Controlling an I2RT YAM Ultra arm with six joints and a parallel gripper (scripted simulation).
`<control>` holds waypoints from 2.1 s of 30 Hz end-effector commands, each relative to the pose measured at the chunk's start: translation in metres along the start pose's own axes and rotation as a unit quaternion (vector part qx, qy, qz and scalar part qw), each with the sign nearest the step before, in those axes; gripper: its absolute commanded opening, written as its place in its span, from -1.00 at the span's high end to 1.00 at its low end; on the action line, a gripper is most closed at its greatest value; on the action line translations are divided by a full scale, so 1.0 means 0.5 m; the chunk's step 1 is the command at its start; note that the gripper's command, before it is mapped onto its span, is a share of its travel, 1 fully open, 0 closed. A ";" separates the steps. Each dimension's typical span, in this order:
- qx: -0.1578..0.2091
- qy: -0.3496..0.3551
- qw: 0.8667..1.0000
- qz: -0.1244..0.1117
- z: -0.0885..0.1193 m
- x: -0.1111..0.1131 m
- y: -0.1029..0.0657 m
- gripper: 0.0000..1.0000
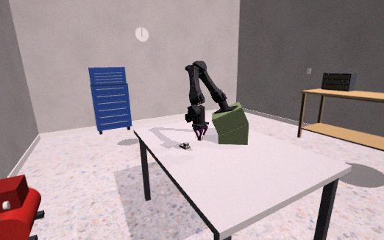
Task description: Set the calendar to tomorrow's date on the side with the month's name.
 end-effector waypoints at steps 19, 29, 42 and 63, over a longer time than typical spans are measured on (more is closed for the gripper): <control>-0.004 -0.329 0.944 -0.002 -0.047 0.014 -0.007 0.49; -0.004 -0.472 0.882 -0.001 -0.069 0.018 -0.008 0.49; -0.005 -0.624 0.782 -0.001 -0.095 0.021 -0.009 0.49; -0.005 -0.628 0.778 -0.001 -0.095 0.022 0.003 0.49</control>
Point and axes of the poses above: the point where the finger pads meet when closed, its own y axis out along the fingers, its own x axis across the jaws, z = x × y, the point moved 6 cm from there along -y, back along the fingers, and after that the axes turned 15 degrees about y, right-handed, at the moved point
